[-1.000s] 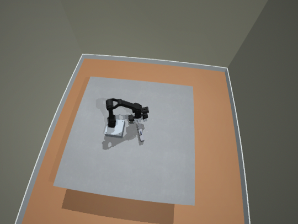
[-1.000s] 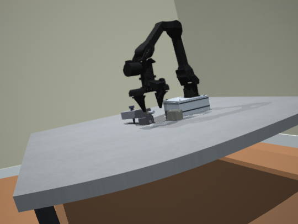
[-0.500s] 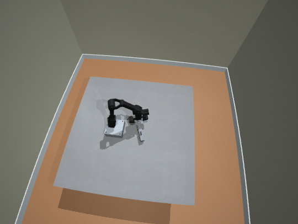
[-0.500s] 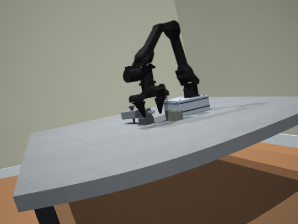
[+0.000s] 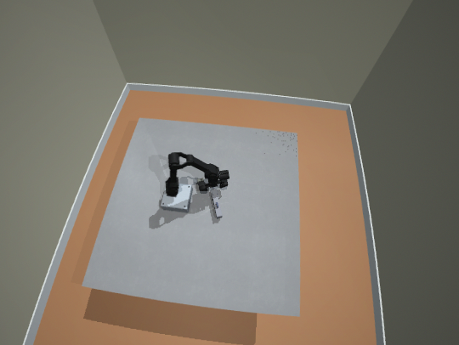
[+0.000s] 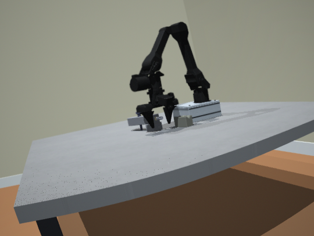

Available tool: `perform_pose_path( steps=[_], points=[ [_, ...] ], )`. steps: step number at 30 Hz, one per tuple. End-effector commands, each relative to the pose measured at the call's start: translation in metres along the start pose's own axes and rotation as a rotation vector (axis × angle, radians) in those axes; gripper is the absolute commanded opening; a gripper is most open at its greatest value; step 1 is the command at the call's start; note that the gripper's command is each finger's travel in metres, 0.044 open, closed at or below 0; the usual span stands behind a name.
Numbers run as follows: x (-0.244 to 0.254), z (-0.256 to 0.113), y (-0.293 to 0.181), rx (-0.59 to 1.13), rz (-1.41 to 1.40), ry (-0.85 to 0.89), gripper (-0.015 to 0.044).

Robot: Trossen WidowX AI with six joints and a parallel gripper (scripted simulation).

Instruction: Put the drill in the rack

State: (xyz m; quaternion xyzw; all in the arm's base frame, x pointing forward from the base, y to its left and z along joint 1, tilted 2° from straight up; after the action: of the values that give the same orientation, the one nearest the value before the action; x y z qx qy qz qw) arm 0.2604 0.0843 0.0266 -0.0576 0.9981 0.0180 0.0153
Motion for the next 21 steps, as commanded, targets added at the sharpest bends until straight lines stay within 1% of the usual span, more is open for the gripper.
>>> perform_pose_path(
  steps=[1,13,21],
  points=[
    [-0.0002,-0.0004,0.0002,0.0,0.0,-0.001,0.0361],
    [-0.0002,-0.0004,0.0002,0.0,0.0,-0.001,0.0046],
    [0.0001,-0.0003,0.0009,0.0,-0.001,0.001,0.0]
  ],
)
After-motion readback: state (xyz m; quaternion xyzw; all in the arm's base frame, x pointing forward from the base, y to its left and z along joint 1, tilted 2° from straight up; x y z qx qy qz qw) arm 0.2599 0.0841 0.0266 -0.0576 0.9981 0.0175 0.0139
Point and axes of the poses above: the point midway between the two fingers, 35 mm back from their tips, its own z axis out along the fingers, its own x axis across the jaws, y = z × x, the point moved 4 cm from there along -z, back along the fingers, and after that the axes turned 13 degrees about z, right-handed, at the moved point
